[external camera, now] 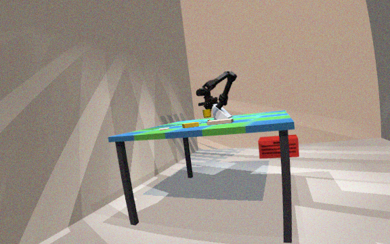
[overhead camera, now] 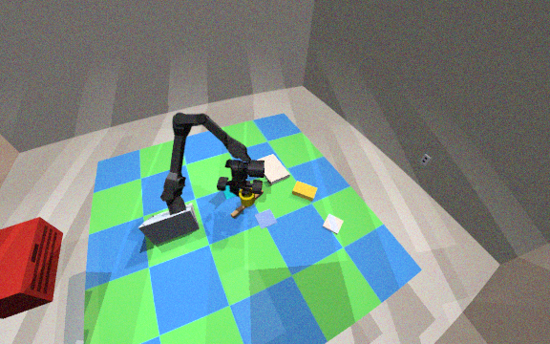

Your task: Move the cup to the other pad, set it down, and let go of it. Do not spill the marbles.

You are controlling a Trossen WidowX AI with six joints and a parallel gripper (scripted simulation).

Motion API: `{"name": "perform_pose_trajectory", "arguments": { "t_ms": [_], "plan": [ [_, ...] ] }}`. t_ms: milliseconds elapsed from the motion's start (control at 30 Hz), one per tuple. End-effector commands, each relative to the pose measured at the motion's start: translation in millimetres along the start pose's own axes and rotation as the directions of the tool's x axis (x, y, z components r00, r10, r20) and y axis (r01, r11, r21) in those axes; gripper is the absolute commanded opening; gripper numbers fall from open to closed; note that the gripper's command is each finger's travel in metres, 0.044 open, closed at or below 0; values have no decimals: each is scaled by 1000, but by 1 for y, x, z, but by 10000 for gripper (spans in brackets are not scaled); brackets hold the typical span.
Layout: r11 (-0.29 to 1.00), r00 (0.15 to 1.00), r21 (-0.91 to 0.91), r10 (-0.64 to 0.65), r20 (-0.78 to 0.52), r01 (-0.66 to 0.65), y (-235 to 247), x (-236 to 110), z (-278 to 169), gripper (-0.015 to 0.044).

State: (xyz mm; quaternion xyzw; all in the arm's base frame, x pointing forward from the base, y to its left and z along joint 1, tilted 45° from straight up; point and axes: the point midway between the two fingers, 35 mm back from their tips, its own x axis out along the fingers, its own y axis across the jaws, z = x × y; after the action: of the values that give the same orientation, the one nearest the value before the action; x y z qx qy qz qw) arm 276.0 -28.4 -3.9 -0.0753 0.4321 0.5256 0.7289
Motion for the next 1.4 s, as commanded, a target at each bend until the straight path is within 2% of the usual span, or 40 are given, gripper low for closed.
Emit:
{"name": "perform_pose_trajectory", "arguments": {
  "t_ms": [0,1367],
  "plan": [
    [1000,1000,-2,-5,6,5,6,-1,6,0],
    [1000,1000,-1,-3,7,3,63,-4,55,0]
  ]
}}
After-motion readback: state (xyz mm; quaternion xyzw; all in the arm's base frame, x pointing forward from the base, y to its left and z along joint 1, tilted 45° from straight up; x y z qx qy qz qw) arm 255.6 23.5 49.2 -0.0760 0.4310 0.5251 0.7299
